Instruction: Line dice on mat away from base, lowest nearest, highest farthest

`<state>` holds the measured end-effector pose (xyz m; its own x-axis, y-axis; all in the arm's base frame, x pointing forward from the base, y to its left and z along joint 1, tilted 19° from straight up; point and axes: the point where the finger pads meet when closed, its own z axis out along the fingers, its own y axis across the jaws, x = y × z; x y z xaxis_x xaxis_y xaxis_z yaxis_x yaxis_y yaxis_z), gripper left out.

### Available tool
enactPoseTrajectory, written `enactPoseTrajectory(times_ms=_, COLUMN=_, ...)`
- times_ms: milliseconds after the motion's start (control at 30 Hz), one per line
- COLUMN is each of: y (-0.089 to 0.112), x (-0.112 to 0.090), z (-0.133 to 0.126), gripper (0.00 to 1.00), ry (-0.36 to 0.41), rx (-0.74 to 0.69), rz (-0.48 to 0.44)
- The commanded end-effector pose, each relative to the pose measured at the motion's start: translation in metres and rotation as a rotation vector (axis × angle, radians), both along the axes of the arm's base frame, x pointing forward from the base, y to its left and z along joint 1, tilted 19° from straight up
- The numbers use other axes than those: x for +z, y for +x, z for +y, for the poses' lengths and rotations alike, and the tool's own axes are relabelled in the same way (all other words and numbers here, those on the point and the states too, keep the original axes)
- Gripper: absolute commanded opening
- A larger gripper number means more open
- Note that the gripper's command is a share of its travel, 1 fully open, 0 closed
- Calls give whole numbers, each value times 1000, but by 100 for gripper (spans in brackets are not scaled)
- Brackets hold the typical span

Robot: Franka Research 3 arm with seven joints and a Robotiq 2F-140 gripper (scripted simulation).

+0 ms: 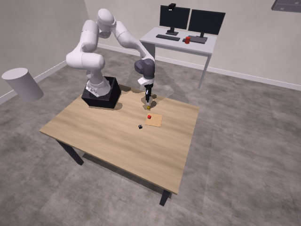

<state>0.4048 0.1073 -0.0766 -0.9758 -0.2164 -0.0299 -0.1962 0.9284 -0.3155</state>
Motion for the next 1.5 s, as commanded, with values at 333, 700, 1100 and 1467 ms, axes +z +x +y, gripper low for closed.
enactPoseTrajectory(times_ms=333, y=4, x=-19, z=-6, gripper=25, ry=0, rx=2, rz=-5)
enactPoseTrajectory(times_ms=700, y=5, x=-31, z=-10, gripper=25, ry=0, rx=2, rz=-5)
enactPoseTrajectory(times_ms=1100, y=6, x=-38, z=-12, gripper=25, ry=0, rx=2, rz=-5)
enactPoseTrajectory(times_ms=1467, y=6, x=-39, z=-12, gripper=25, ry=0, rx=2, rz=-5)
